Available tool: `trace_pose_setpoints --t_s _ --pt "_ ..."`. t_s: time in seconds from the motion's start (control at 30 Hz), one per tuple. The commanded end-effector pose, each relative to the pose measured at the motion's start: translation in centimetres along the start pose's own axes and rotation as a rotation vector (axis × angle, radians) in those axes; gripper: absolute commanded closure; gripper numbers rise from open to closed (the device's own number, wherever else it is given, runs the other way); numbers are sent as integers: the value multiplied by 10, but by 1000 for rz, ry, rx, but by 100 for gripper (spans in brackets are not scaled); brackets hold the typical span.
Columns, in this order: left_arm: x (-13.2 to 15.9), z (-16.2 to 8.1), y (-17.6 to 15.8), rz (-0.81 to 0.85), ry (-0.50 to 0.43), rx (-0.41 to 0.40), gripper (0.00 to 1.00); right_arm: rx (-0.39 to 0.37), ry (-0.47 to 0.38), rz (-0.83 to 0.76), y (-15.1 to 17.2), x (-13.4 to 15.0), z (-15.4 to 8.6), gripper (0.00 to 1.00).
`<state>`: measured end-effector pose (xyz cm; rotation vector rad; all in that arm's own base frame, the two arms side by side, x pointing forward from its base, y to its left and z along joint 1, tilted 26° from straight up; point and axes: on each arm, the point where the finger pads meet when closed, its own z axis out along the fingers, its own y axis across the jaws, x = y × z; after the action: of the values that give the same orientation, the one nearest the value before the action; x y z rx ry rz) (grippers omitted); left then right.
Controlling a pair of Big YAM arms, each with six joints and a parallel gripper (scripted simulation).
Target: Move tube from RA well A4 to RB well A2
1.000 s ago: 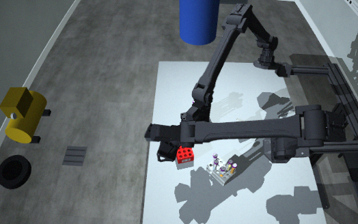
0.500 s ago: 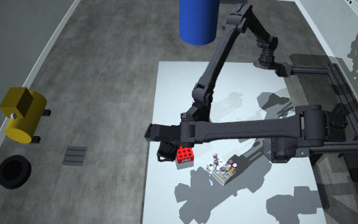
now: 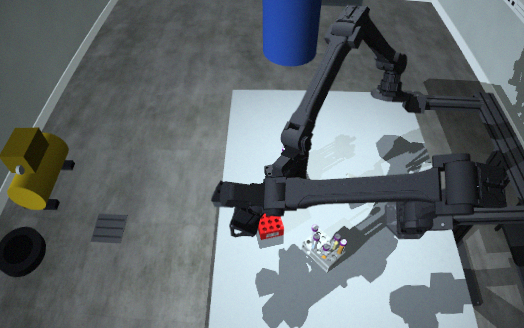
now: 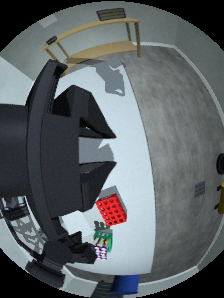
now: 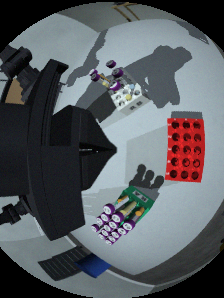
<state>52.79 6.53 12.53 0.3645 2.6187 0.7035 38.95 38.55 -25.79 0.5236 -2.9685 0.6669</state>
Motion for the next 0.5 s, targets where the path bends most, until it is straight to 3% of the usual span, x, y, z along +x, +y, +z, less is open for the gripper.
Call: trace_pose_setpoints --t_s 0.0,0.33,0.47 --pt "-15 -8 8 -13 -31 -11 70 5 14 7 1 -1 9 100" --pt "-15 -8 8 -13 -31 -11 70 5 14 7 1 -1 9 100" --pt "-15 -8 8 -13 -31 -11 70 5 12 114 1 -2 8 100"
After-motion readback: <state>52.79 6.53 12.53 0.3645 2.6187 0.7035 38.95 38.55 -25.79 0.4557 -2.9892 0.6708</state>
